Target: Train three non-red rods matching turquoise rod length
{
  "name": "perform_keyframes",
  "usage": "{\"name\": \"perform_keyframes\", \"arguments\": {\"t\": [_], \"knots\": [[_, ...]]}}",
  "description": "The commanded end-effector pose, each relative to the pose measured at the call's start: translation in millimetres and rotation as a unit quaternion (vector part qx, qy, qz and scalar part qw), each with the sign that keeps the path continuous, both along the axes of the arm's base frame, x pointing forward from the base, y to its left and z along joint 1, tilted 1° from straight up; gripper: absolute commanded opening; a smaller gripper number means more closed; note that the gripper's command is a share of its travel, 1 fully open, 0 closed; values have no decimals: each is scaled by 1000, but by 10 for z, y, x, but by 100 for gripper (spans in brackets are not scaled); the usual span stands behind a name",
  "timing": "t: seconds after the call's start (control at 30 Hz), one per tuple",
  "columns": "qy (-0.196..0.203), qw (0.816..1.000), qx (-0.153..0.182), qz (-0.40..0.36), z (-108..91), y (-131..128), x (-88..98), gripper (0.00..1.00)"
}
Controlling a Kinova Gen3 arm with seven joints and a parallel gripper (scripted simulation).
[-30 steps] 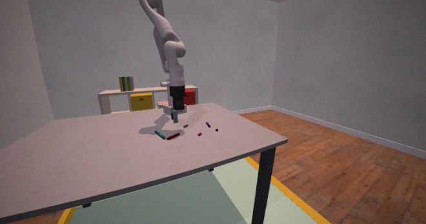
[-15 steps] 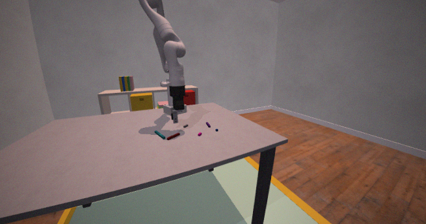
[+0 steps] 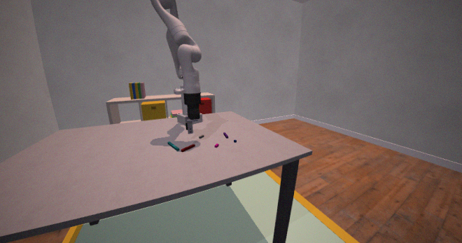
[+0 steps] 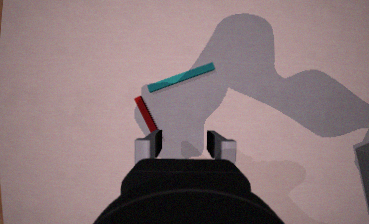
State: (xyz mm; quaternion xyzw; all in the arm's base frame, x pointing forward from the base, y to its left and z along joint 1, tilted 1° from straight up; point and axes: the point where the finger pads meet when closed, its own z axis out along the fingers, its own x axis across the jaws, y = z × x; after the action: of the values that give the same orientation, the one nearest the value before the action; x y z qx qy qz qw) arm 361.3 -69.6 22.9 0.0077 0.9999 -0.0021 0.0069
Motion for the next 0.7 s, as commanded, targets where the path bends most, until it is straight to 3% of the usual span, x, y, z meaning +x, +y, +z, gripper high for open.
{"name": "perform_keyframes", "arguments": {"t": [0.0,0.67], "knots": [[1,1000,-1,0,11,-12,0,100],[2,1000,-1,-3,10,-10,0,100]]}}
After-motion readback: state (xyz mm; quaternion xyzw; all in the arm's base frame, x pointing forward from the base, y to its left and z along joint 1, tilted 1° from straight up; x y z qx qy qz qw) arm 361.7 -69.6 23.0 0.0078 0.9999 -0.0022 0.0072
